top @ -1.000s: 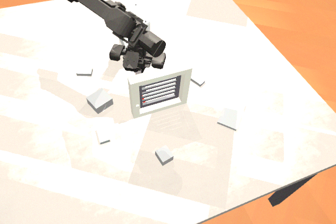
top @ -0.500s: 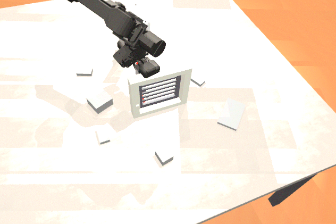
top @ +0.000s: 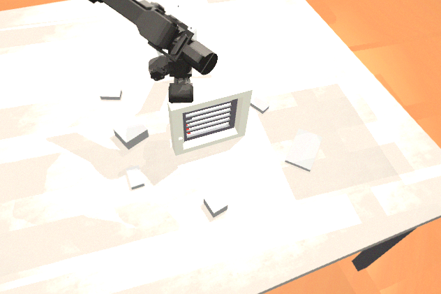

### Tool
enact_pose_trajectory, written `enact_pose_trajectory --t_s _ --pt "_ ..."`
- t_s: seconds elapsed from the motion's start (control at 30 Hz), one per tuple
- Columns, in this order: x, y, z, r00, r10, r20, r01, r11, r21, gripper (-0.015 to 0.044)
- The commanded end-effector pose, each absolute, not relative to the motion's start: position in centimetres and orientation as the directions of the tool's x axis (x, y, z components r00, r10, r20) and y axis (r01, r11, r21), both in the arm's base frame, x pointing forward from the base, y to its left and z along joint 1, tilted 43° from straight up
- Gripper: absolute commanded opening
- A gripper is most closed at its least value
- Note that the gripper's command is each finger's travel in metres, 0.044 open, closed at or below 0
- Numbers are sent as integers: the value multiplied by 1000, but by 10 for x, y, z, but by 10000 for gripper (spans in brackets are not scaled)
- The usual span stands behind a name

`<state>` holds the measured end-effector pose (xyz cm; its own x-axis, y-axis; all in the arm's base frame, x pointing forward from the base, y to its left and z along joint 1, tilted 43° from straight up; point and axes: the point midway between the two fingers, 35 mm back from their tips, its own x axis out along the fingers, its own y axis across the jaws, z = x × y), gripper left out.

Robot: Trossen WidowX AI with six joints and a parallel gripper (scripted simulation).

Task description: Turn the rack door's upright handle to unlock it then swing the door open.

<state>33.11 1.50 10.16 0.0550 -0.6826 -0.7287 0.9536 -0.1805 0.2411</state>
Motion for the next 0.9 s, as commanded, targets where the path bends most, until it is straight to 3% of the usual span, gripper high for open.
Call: enact_pose_trajectory --t_s 0.0,0.57,0.87 --pt "333 15 102 60 -681 -730 939 -210 273 13" --pt "333 15 102 60 -681 -730 939 -210 273 13" --pt "333 15 102 60 -681 -730 939 -210 273 250"
